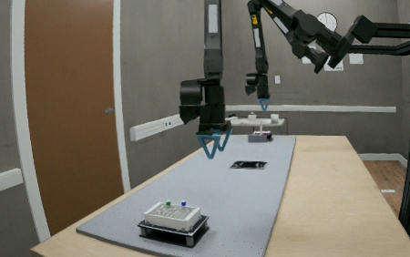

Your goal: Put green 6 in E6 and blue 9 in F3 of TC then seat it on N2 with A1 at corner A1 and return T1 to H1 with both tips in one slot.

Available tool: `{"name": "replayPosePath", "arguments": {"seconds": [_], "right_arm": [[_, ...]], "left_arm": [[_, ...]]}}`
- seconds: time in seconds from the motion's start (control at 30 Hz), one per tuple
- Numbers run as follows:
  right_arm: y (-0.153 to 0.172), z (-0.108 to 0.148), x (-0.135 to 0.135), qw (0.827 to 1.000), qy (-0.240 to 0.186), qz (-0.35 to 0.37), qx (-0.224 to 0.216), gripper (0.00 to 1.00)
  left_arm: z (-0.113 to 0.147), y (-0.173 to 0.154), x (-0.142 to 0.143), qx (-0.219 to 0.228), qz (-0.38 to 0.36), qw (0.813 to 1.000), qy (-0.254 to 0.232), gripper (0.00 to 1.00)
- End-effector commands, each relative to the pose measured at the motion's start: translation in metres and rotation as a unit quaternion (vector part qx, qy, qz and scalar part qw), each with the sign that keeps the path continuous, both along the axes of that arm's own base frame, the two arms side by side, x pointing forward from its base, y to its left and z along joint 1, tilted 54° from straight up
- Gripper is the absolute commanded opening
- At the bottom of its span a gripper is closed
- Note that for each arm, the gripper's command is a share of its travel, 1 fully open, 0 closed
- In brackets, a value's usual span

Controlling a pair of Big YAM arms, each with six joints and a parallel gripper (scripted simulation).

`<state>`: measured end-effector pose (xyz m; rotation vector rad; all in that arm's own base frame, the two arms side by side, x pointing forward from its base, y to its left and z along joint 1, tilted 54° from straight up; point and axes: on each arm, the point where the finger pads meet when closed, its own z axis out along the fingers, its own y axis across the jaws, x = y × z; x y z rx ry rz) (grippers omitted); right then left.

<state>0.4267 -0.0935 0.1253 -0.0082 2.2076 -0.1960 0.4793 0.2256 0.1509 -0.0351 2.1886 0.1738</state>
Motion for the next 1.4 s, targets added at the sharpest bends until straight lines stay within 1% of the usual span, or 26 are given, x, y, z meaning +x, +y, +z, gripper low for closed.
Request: {"name": "replayPosePath", "arguments": {"seconds": [0.0, 0.03, 0.47, 0.53, 0.57, 0.6, 1.03, 1.1, 1.13, 1.17, 1.23, 1.3, 1.33, 1.37], "right_arm": [[0.000, 0.003, 0.000, 1.000, -0.004, -0.002, 0.002, 0.24], [0.000, 0.003, 0.000, 1.000, -0.004, -0.002, 0.002, 0.24], [0.000, 0.003, 0.000, 1.000, -0.004, -0.002, 0.002, 0.24], [0.000, 0.003, 0.000, 1.000, -0.004, -0.002, 0.002, 0.24], [0.000, 0.003, 0.000, 1.000, -0.004, -0.002, 0.002, 0.24], [0.000, 0.003, 0.000, 1.000, -0.004, -0.002, 0.002, 0.24], [0.000, 0.003, 0.000, 1.000, -0.004, -0.002, 0.002, 0.24], [0.000, 0.003, 0.000, 1.000, -0.004, -0.002, 0.002, 0.24], [0.000, 0.003, 0.000, 1.000, -0.004, -0.002, 0.002, 0.24], [0.000, 0.003, 0.000, 1.000, -0.004, -0.002, 0.002, 0.24], [0.000, 0.003, 0.000, 1.000, -0.004, -0.002, 0.002, 0.24], [0.000, 0.003, 0.000, 1.000, -0.004, -0.002, 0.002, 0.24], [0.000, 0.003, 0.000, 1.000, -0.004, -0.002, 0.002, 0.24], [0.000, 0.003, 0.000, 1.000, -0.004, -0.002, 0.002, 0.24]], "left_arm": [[-0.015, -0.008, -0.002, -0.012, 0.004, 1.000, 0.009, 1.00], [0.002, -0.012, -0.004, -0.003, 0.004, 1.000, -0.007, 1.00], [-0.007, -0.058, -0.026, -0.004, 0.004, 1.000, -0.006, 1.00], [-0.007, -0.058, -0.026, -0.004, 0.004, 1.000, -0.006, 1.00], [-0.021, -0.062, -0.028, -0.011, 0.004, 1.000, 0.008, 1.00], [-0.008, -0.065, -0.029, -0.004, 0.004, 1.000, -0.007, 1.00], [-0.017, -0.112, -0.052, -0.007, 0.004, 1.000, -0.005, 1.00], [-0.017, -0.112, -0.052, -0.007, 0.004, 1.000, -0.005, 1.00], [-0.026, -0.115, -0.054, -0.010, 0.004, 1.000, 0.004, 1.00], [-0.018, -0.119, -0.055, -0.007, 0.004, 1.000, -0.006, 1.00], [-0.020, -0.120, -0.056, -0.008, 0.004, 1.000, -0.003, 1.00], [-0.031, -0.112, -0.059, -0.011, 0.013, 1.000, 0.009, 1.00], [-0.024, -0.115, -0.056, -0.006, 0.006, 1.000, 0.004, 1.00], [-0.024, -0.115, -0.056, -0.006, 0.006, 1.000, 0.004, 1.00]]}}
